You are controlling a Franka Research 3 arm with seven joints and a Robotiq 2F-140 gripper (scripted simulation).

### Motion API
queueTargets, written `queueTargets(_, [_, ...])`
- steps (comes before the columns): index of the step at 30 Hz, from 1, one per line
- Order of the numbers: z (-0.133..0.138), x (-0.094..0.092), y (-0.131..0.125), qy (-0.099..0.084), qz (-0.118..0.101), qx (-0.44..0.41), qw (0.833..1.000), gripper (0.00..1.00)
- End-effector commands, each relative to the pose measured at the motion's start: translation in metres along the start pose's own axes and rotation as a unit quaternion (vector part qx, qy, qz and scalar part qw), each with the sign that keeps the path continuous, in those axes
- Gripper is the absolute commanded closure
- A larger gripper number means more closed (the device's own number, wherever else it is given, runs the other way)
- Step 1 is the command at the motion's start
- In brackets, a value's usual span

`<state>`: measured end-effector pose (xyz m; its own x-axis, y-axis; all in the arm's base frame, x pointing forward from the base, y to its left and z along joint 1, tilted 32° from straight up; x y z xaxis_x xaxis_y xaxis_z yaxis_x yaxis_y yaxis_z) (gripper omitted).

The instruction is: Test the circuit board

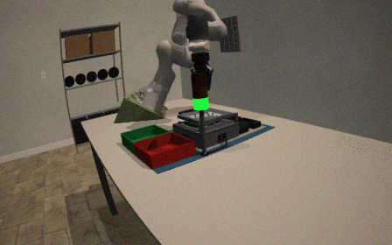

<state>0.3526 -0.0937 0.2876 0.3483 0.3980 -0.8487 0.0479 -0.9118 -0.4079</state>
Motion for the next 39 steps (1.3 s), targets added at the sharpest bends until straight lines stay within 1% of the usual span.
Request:
queueTargets(1, [0.0008,0.0016,0.0003,0.000,-0.001,-0.001,1.000,1.00])
queueTargets(39, [0.0008,0.0054,0.0003,0.000,-0.001,-0.001,1.000,1.00])
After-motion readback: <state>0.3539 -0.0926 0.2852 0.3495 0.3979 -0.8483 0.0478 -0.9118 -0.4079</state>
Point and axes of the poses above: the point where the finger pads meet when closed, its own x axis out along the fingers, its own z axis across the jaws, y = z × x, the point moved 9 cm from there along -x, back along the fingers, and after that the axes turned 5 degrees about -x, right-handed, at the moved point
